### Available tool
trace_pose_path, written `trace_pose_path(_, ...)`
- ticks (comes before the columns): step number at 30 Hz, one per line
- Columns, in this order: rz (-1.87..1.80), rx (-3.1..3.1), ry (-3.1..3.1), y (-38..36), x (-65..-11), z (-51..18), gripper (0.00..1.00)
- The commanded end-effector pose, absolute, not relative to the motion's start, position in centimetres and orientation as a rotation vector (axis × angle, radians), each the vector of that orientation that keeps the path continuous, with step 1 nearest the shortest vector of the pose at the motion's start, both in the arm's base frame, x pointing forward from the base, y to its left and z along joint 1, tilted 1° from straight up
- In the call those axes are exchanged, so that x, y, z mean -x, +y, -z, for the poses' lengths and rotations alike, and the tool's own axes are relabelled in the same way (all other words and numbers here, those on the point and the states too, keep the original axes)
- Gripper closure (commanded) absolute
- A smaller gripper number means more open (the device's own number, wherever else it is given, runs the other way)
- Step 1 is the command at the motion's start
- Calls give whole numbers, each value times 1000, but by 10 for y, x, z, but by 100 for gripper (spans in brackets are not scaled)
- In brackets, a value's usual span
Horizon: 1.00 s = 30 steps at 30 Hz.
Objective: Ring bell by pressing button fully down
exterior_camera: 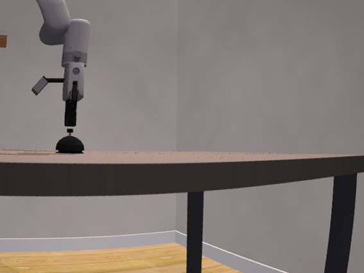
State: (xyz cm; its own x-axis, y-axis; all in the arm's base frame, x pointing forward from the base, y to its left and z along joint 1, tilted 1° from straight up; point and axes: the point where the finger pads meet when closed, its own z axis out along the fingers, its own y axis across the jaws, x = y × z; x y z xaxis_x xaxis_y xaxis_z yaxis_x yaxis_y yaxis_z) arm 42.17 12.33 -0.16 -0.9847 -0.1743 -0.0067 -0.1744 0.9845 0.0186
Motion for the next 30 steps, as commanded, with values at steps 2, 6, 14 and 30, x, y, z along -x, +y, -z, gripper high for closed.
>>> trace_pose_path(2, -31, 274, 3121, 124, -423, 0, 100)
trace_pose_path(6, -31, 274, 3121, 124, -423, 0, 100)
trace_pose_path(14, -31, 274, 3121, 124, -423, 4, 100)
trace_pose_path(30, -31, 274, 3121, 124, -423, 10, 100)
